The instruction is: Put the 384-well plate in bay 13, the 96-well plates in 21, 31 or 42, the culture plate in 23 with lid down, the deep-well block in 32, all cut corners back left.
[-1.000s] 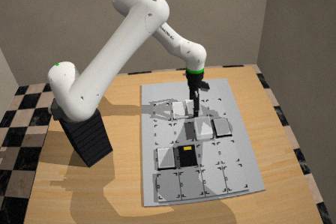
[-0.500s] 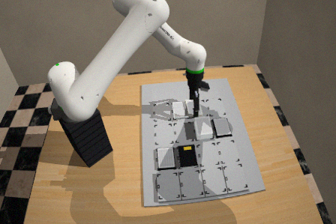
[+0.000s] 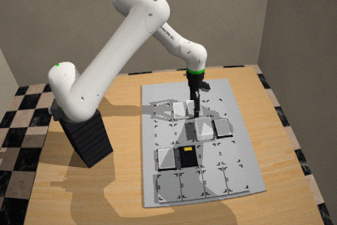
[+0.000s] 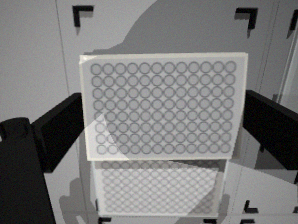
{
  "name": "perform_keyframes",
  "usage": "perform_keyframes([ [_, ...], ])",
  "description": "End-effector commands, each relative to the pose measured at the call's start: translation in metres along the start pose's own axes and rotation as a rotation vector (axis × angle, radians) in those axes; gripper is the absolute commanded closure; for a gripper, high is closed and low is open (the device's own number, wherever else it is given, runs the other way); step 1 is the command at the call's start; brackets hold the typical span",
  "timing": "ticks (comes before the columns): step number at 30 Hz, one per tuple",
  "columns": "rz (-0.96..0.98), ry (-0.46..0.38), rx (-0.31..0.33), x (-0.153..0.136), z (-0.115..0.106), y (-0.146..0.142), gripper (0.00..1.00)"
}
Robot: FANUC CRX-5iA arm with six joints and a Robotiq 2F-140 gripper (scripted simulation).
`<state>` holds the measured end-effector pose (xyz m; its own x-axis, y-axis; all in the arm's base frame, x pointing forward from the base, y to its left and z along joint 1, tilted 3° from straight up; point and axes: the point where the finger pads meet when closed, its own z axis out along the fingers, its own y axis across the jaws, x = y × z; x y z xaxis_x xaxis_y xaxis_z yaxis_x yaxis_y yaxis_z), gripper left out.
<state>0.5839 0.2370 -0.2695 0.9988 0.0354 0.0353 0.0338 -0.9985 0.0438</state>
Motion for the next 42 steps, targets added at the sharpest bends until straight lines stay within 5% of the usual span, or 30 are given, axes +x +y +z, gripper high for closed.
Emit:
perform_keyframes([
  [1, 0.000, 0.002, 0.001, 0.0011, -0.0011, -0.0005, 0.14],
  [8, 0.000, 0.002, 0.001, 0.0011, -0.0011, -0.0005, 0.14],
  [9, 0.000, 0.002, 0.001, 0.0011, -0.0011, -0.0005, 0.90],
  [42, 0.000, 0.002, 0.001, 0.0011, -0.0052, -0.0006, 0.90],
])
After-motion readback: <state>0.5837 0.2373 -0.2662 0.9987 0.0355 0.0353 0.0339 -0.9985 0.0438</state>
